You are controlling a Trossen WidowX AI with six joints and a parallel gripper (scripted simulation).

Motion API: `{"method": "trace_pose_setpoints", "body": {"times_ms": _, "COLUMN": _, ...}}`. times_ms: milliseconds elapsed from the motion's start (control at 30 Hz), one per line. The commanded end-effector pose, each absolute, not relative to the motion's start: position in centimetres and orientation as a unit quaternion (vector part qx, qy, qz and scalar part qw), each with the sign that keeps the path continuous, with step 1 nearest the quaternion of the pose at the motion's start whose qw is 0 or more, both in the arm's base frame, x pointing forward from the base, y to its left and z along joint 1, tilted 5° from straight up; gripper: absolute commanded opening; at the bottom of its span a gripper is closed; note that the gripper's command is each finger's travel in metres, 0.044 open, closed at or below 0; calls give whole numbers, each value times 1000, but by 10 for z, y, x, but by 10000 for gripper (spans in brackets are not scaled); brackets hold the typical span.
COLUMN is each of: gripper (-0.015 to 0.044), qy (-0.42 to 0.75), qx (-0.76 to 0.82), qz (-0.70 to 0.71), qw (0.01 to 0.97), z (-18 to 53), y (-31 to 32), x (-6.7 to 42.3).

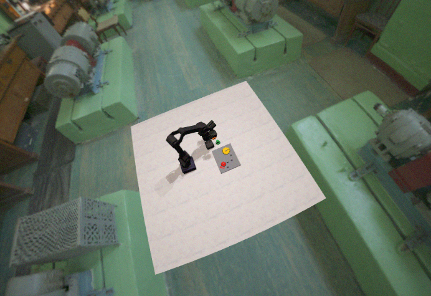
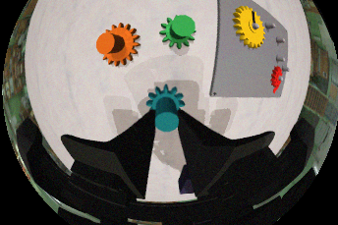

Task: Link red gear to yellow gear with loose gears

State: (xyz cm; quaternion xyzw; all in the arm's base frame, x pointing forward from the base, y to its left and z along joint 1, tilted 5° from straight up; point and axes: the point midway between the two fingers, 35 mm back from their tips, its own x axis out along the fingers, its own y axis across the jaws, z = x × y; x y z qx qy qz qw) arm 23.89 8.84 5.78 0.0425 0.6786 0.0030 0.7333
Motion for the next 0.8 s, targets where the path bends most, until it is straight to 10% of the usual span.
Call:
{"method": "trace_pose_setpoints", "body": {"times_ms": 0, "gripper": 0, "qy": 676, "qx": 43, "qz": 7, "qw": 735, "z": 69, "y": 89, "x": 241}}
{"method": "trace_pose_setpoints", "body": {"times_ms": 767, "gripper": 0, "qy": 676, "qx": 43, "qz": 7, "qw": 736, "z": 121, "y": 83, "x": 243}}
